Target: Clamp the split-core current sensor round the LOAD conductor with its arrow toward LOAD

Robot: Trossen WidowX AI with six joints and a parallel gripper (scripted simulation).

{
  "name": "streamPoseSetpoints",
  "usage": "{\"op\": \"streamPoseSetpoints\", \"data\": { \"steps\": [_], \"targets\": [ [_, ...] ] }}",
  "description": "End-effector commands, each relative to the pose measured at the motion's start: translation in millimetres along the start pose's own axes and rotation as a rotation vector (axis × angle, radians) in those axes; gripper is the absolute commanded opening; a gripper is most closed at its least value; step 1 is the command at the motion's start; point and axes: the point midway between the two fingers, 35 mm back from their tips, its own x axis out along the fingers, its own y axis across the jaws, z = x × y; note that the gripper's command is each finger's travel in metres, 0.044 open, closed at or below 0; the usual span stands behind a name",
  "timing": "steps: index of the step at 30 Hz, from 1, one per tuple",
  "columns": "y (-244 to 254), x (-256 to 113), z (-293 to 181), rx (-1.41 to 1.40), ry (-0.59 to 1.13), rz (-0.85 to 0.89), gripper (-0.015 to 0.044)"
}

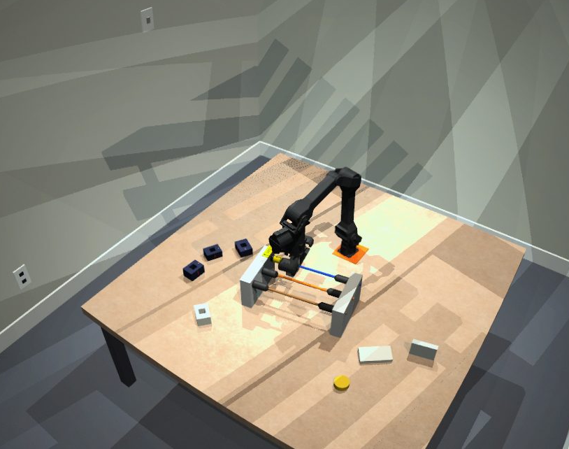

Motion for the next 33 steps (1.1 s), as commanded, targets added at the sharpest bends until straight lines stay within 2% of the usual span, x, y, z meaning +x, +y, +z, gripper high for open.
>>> {"op": "streamPoseSetpoints", "data": {
  "steps": [1,4,8,10,11,33],
  "targets": [
    [0.0,0.0,0.0,0.000,0.000,0.000,0.0128],
    [0.0,0.0,0.0,0.000,0.000,0.000,0.0108],
    [0.1,-1.1,0.0,0.003,0.000,0.046,0.0003],
    [0.2,-2.4,0.1,0.005,-0.002,0.096,0.0000],
    [0.9,-0.2,0.3,0.006,-0.003,0.043,0.0000],
    [-0.7,1.0,-0.2,0.007,0.001,-0.007,0.0000]
  ]
}}
